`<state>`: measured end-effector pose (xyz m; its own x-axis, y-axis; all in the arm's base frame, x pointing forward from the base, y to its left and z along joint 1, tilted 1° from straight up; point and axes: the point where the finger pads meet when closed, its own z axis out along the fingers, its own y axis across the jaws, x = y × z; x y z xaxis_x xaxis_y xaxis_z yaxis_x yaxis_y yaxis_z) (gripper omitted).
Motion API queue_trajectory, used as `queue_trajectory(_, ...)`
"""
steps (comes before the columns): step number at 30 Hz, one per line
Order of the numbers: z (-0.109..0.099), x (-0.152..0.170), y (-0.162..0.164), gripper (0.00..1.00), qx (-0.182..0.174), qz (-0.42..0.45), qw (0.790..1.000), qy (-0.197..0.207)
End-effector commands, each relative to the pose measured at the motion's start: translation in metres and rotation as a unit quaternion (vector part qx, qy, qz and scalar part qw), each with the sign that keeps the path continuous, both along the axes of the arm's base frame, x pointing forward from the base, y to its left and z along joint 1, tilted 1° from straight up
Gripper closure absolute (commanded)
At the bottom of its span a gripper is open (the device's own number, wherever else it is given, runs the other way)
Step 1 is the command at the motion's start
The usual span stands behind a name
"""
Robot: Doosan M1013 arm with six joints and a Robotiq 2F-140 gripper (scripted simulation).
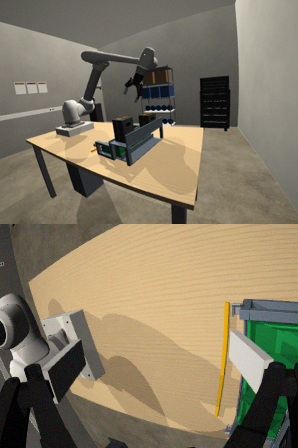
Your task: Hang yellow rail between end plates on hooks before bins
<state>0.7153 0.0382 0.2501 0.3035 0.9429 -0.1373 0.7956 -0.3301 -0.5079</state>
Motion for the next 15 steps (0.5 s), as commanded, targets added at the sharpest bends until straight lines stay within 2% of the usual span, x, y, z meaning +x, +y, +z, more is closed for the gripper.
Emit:
queue_trajectory(1, 0.0089, -0.0067, -0.0045, 0.00, -0.037, -0.063, 0.997, -0.029)
queue_trajectory(13, 0.0089, -0.0067, -0.0045, 0.00, -0.037, -0.063, 0.997, -0.029)
queue_trajectory(15, 0.0133, -0.0102, -0.0068, 0.00, -0.055, -0.095, 0.993, -0.044)
